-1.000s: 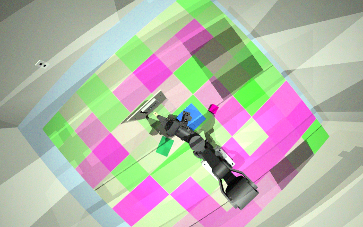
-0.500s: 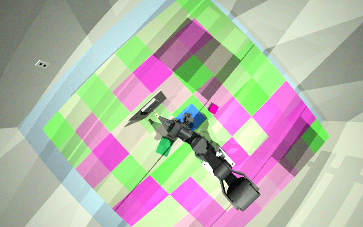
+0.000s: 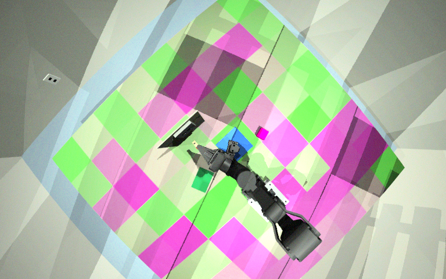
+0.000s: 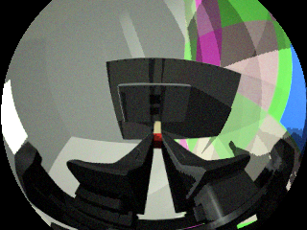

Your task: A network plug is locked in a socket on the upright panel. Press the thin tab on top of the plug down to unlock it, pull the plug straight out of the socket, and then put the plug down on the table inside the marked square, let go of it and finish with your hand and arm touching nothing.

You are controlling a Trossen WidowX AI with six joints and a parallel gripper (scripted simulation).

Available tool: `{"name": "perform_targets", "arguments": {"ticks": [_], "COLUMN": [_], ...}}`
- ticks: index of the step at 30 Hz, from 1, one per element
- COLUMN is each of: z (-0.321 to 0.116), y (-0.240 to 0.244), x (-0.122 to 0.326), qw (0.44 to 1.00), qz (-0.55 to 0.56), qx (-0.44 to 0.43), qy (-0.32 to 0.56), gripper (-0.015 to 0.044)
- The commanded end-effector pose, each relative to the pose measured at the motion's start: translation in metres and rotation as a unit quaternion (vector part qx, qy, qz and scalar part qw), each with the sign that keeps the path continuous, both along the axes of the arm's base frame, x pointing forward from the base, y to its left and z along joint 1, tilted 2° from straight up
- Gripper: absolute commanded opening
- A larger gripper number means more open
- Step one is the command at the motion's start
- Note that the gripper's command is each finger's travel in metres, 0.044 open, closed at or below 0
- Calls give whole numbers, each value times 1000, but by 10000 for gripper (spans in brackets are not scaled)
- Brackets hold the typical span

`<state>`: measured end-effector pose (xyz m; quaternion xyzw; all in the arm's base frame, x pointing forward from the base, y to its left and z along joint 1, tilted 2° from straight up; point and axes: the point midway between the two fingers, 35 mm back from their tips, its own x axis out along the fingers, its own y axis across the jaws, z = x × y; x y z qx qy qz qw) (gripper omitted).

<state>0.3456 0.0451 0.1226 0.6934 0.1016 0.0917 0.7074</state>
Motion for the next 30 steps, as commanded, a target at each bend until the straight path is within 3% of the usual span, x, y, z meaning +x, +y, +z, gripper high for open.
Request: {"name": "perform_targets", "arguments": {"ticks": [1,30], "z": [-1,18], "y": [0,1], "x": [-4,-11], "qw": [1000,1000], "qz": [2,0], "qx": [2,0], "qy": [2,1], "gripper": [0,0]}}
